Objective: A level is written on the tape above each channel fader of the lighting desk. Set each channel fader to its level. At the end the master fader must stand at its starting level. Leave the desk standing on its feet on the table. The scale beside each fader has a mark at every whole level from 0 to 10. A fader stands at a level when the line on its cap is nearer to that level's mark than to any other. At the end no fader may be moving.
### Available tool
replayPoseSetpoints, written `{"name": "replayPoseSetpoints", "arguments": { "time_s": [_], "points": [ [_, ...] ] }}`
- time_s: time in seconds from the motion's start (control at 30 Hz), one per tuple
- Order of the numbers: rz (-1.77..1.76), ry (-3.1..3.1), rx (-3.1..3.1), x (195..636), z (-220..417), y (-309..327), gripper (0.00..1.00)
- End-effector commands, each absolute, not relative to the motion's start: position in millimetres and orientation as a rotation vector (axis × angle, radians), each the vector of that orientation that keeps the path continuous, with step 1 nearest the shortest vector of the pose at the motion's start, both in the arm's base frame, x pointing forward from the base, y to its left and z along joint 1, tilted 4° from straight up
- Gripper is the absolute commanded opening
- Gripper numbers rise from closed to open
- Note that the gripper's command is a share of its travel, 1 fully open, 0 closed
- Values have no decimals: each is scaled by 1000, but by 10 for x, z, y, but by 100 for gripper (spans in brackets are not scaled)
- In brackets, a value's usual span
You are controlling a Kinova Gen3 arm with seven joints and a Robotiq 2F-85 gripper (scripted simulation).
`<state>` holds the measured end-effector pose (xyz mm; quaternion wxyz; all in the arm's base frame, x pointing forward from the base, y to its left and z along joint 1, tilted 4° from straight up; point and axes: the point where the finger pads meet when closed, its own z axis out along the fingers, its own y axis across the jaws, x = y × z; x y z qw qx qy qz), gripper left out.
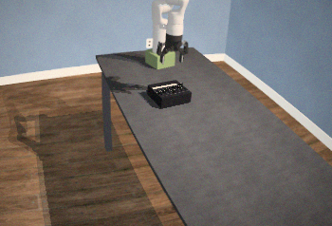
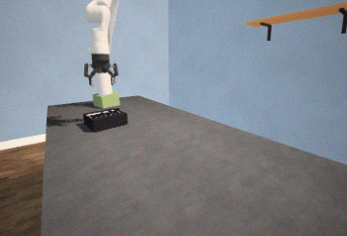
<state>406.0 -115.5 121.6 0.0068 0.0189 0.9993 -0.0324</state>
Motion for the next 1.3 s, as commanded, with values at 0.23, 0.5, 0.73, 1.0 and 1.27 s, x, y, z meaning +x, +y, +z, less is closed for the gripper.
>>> {"name": "replayPoseSetpoints", "arguments": {
  "time_s": [0.23,0.5,0.73,1.0,1.27],
  "points": [
    [-100,3124,91,4062,1215,-1154,100],
    [-97,3122,194,4056,1193,-1147,100],
    [-93,3116,303,4049,1169,-1139,100],
    [-88,3087,555,4037,1117,-1123,100],
    [-84,3037,801,4027,1066,-1108,100]
  ]
}}
